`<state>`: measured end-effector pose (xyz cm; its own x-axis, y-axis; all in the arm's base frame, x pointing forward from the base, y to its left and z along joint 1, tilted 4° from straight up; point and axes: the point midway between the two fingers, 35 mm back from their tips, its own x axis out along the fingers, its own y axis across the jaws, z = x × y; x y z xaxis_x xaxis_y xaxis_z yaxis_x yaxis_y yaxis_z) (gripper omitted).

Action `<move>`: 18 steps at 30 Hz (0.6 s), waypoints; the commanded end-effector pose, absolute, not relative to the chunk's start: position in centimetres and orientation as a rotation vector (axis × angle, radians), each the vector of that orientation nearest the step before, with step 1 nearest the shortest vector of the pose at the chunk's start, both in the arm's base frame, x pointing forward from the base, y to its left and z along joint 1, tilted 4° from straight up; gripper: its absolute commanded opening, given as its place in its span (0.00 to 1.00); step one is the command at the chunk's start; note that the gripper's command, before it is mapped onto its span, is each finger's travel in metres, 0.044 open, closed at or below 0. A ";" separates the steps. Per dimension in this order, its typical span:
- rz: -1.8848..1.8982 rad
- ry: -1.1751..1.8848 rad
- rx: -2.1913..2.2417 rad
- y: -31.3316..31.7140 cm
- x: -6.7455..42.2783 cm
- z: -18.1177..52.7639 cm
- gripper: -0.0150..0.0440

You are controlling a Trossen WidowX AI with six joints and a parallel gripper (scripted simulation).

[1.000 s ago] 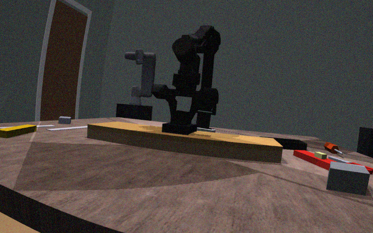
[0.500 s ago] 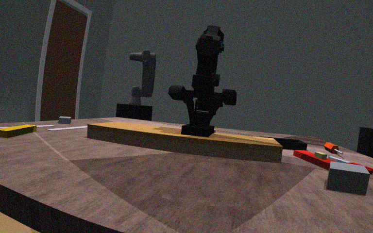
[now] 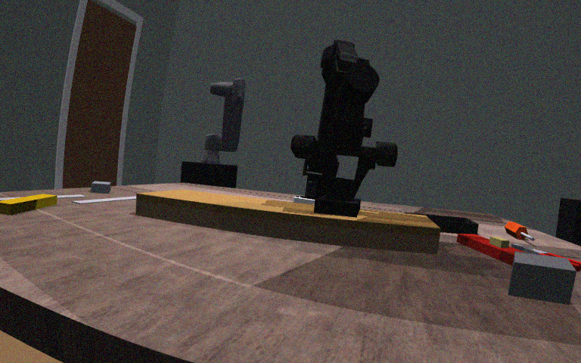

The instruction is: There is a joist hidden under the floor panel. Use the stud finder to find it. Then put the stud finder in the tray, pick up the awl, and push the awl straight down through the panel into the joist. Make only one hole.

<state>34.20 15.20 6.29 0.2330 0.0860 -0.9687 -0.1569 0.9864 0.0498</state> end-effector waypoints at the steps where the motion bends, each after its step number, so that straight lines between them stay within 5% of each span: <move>1: 0.170 1.327 -0.061 16.6 34.0 6.3 0.25; 18: 0.174 1.328 -0.057 22.3 33.1 6.7 0.25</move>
